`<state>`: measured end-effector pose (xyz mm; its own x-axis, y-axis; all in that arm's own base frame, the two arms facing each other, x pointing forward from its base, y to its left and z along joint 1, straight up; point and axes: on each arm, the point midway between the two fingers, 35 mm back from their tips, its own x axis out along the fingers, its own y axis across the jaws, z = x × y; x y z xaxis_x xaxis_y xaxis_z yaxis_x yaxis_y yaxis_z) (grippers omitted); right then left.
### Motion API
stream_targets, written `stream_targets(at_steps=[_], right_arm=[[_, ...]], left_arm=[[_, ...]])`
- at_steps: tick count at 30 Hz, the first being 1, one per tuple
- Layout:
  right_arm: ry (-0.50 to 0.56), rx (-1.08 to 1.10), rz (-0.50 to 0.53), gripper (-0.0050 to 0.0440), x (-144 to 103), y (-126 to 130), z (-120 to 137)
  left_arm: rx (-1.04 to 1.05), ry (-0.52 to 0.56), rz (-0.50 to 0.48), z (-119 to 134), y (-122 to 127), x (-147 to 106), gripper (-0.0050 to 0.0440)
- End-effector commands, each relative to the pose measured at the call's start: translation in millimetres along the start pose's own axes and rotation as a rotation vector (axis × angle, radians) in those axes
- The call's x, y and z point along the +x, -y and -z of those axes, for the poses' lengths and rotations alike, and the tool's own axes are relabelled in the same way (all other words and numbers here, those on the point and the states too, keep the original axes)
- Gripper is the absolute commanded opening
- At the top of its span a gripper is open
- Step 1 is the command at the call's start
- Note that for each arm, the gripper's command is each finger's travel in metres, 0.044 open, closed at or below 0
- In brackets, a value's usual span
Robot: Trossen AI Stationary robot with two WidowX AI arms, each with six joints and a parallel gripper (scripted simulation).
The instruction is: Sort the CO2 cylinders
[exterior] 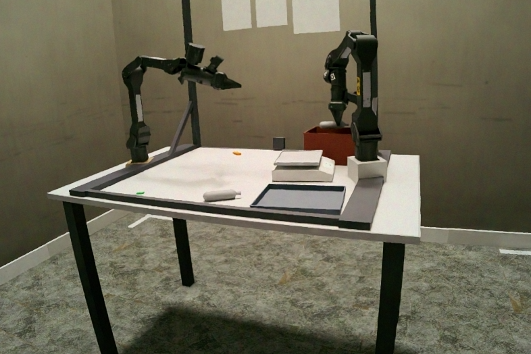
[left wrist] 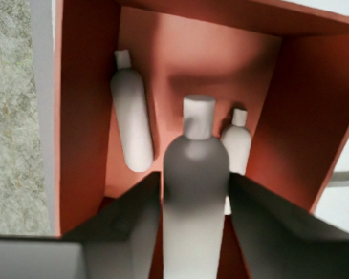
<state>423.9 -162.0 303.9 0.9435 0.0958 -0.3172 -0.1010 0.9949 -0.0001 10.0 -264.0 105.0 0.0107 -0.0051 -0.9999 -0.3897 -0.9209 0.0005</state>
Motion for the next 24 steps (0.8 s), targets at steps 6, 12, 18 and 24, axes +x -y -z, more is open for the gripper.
stream_targets(at_steps=[6,12,18,24], right_arm=[[0.024,-0.017,0.006,0.0440,-6.0,-1.2,-10.9],[0.024,-0.017,0.006,0.0440,-6.0,-1.2,-10.9],[0.024,-0.017,0.006,0.0440,-6.0,-1.2,-10.9],[-0.036,0.089,0.065,0.0440,3.4,4.3,-6.9]], left_arm=[[0.002,-0.019,-0.035,1.0,-4.6,-16.6,0.0256],[0.002,-0.019,-0.036,0.7,-3.6,-44.6,0.0352],[0.002,-0.011,-0.019,0.9,-3.7,-66.0,0.0440],[-0.141,-0.029,-0.106,18.1,-3.2,-72.0,0.0440]])
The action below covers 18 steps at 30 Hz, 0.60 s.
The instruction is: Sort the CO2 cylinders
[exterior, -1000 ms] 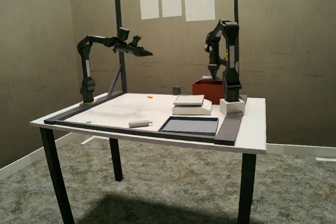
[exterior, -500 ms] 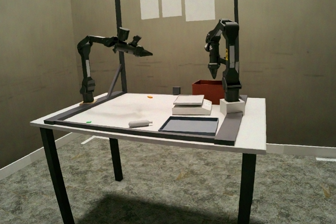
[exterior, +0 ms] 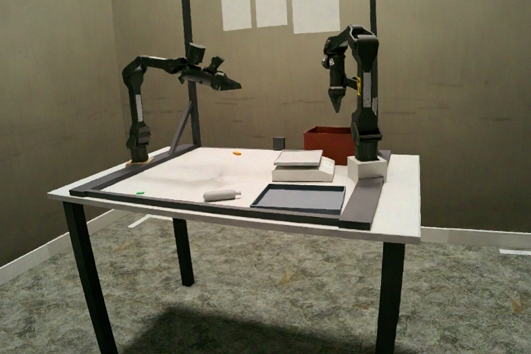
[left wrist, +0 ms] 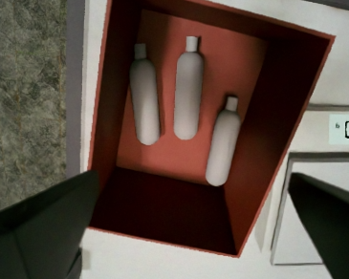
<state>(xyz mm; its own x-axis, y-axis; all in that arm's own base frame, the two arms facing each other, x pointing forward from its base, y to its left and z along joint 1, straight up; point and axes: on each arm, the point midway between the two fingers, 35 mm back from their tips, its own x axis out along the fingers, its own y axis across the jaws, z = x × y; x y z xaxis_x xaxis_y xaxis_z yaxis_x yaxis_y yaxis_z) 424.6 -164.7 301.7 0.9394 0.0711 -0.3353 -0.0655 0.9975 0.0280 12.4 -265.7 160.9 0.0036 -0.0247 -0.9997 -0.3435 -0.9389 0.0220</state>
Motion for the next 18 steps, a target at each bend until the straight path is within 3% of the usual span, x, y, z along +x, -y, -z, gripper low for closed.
stream_targets(at_steps=[1,3,10,18], right_arm=[[-0.044,0.097,0.069,0.0440,4.7,2.9,-6.6],[-0.044,0.097,0.069,0.0440,4.7,2.9,-6.6],[-0.203,0.376,0.296,0.0440,14.8,12.3,11.1],[-0.270,0.572,0.556,0.0440,13.7,18.9,19.5]], left_arm=[[-0.138,-0.037,-0.111,23.1,-3.9,-17.8,0.0440],[-0.138,-0.037,-0.111,23.1,-3.9,-17.8,0.0440],[-0.405,-0.106,-0.252,76.9,1.4,-30.6,0.0440],[-0.649,-0.184,-0.382,129.0,18.5,-47.1,0.0440]])
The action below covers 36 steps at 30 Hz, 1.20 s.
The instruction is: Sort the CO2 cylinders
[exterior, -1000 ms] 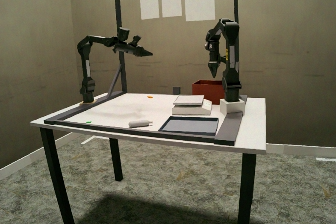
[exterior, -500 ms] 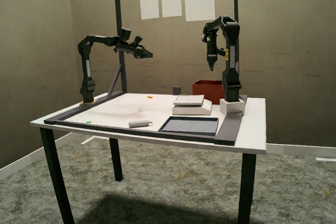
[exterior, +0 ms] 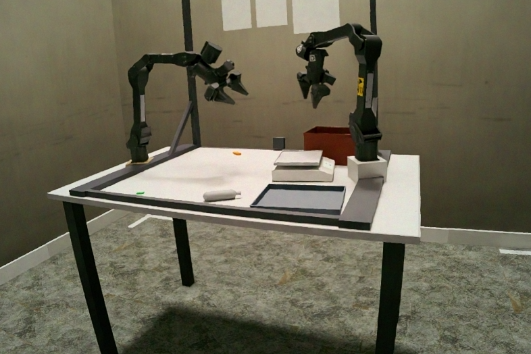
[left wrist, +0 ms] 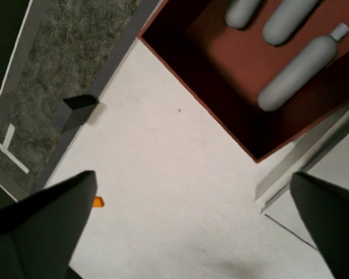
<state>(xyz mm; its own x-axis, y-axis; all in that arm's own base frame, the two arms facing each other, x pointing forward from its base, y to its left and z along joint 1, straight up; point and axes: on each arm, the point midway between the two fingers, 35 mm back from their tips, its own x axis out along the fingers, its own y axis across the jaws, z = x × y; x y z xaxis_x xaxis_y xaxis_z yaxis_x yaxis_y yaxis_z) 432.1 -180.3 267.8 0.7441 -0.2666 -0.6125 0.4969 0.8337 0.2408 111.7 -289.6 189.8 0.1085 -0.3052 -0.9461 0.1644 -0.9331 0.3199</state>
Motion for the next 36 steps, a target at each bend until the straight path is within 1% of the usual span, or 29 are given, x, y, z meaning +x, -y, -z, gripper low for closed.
stream_targets(at_steps=[1,2,4,6,12,17,19,20,23,26,30,34,36], right_arm=[[-0.014,0.108,0.126,0.0440,-5.8,-0.7,-8.9],[-0.014,0.108,0.126,0.0440,-5.8,-0.7,-8.9],[-0.038,0.156,0.202,0.0440,-7.2,3.2,-3.0],[-0.032,0.203,0.271,0.0440,-9.2,5.4,-2.4],[0.014,0.311,0.451,0.0440,-18.3,10.4,-2.5],[0.062,0.368,0.574,0.0440,-28.2,13.3,-2.3],[0.062,0.368,0.574,0.0440,-28.2,13.3,-2.3],[0.057,0.369,0.613,0.0440,-32.2,15.4,1.4],[0.098,0.392,0.686,0.0440,-40.2,16.6,0.7],[0.116,0.394,0.743,0.0440,-47.4,18.3,2.5],[0.145,0.394,0.802,0.0440,-55.9,19.5,3.1],[0.181,0.397,0.841,0.0440,-62.1,19.2,1.3],[0.181,0.397,0.841,0.0440,-62.1,19.2,1.3]], left_arm=[[-0.122,-0.041,-0.106,28.1,-12.4,-14.6,0.0440],[-0.122,-0.041,-0.106,28.1,-12.4,-14.6,0.0440],[-0.191,-0.065,-0.146,45.0,-15.2,-18.8,0.0440],[-0.264,-0.093,-0.190,63.2,-17.1,-23.9,0.0440],[-0.475,-0.179,-0.322,118.2,-16.5,-43.5,0.0440],[-0.641,-0.254,-0.426,162.3,-6.8,-61.6,0.0440],[-0.641,-0.254,-0.426,162.3,-6.8,-61.6,0.0440],[-0.682,-0.274,-0.454,173.4,-3.3,-67.0,0.0440],[-0.798,-0.340,-0.548,206.1,7.7,-88.4,0.0440],[-0.885,-0.394,-0.623,230.1,19.1,-106.7,0.0440],[-1.005,-0.470,-0.721,260.8,40.6,-130.2,0.0440],[-1.180,-0.499,-0.770,295.0,63.8,-131.7,0.0440],[-1.180,-0.499,-0.770,295.0,63.8,-131.7,0.0440]])
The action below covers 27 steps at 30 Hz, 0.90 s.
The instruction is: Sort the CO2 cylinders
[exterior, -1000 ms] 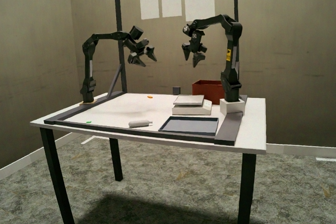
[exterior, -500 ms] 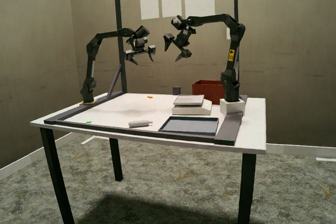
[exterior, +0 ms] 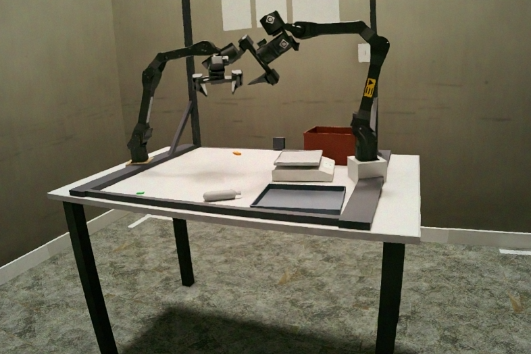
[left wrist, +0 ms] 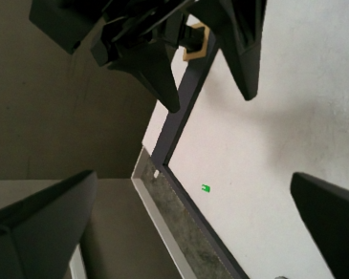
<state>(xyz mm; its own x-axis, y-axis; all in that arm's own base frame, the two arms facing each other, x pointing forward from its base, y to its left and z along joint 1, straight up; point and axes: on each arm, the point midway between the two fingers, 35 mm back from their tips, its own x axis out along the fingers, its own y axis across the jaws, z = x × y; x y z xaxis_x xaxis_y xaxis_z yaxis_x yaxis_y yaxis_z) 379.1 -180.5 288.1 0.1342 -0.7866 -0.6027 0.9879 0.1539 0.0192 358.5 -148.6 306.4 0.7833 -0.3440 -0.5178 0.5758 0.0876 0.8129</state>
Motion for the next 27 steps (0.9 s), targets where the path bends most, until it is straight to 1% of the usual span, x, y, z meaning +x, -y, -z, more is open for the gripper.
stream_targets(at_steps=[1,3,7,15,17,20,27], right_arm=[[0.035,0.037,0.030,0.0440,-10.1,3.6,-9.6],[0.048,0.042,0.039,0.0440,-11.7,4.5,-10.8],[0.053,0.042,0.045,0.0440,-11.6,4.6,-10.4],[0.054,0.051,0.040,0.0440,-13.6,6.7,-13.1],[0.054,0.051,0.040,0.0440,-13.6,6.7,-13.1],[0.051,0.044,0.043,0.0440,-12.8,8.1,-11.8],[0.051,0.044,0.043,0.0440,-12.8,8.1,-11.8]], left_arm=[[-0.155,-0.045,-0.047,28.3,-19.0,12.2,0.0440],[-0.277,-0.091,-0.034,49.8,-17.8,26.2,0.0440],[-0.445,-0.163,-0.006,79.6,-10.5,46.6,0.0440],[-0.787,-0.312,0.037,141.0,13.2,82.0,0.0440],[-0.787,-0.312,0.037,141.0,13.2,82.0,0.0440],[-0.956,-0.398,0.057,170.6,30.5,98.1,0.0440],[-1.233,-0.550,0.082,217.4,66.0,120.0,0.0440]])
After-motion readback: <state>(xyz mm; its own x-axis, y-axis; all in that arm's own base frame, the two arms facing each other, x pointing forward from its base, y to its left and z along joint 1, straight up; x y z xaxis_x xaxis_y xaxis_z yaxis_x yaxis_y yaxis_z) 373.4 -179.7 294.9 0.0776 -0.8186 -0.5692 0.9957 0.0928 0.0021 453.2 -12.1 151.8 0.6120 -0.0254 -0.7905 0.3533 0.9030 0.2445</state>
